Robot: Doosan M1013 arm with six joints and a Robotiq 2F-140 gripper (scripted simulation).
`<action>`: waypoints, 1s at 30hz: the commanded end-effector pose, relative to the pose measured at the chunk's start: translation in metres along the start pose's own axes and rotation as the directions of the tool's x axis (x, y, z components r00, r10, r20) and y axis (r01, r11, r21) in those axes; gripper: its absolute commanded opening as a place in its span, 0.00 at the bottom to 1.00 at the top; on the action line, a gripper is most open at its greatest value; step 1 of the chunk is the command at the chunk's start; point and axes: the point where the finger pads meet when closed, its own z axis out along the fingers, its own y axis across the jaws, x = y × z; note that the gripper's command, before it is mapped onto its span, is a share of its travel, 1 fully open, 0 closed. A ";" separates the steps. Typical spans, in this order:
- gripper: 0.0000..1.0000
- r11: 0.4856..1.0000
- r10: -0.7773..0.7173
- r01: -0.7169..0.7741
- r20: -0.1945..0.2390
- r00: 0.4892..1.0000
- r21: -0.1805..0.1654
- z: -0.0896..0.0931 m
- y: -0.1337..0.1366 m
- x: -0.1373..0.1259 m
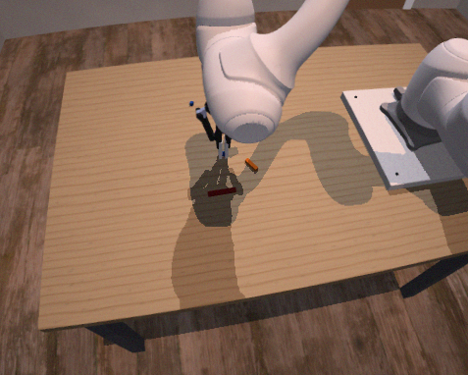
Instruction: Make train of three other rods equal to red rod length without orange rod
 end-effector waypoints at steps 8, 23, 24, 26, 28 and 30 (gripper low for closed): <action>0.03 1.000 0.000 0.000 0.000 1.000 0.000 0.007 0.000 0.000; 0.03 1.000 0.000 0.000 0.000 1.000 0.000 0.008 0.000 0.000; 0.03 1.000 0.000 0.000 0.000 1.000 0.000 0.008 0.000 0.000; 0.03 1.000 0.000 0.000 0.000 1.000 0.000 0.008 0.000 0.000; 0.03 1.000 0.000 0.000 0.000 1.000 0.000 0.008 0.000 0.000; 0.03 1.000 0.000 0.000 0.000 1.000 0.000 0.008 0.000 0.000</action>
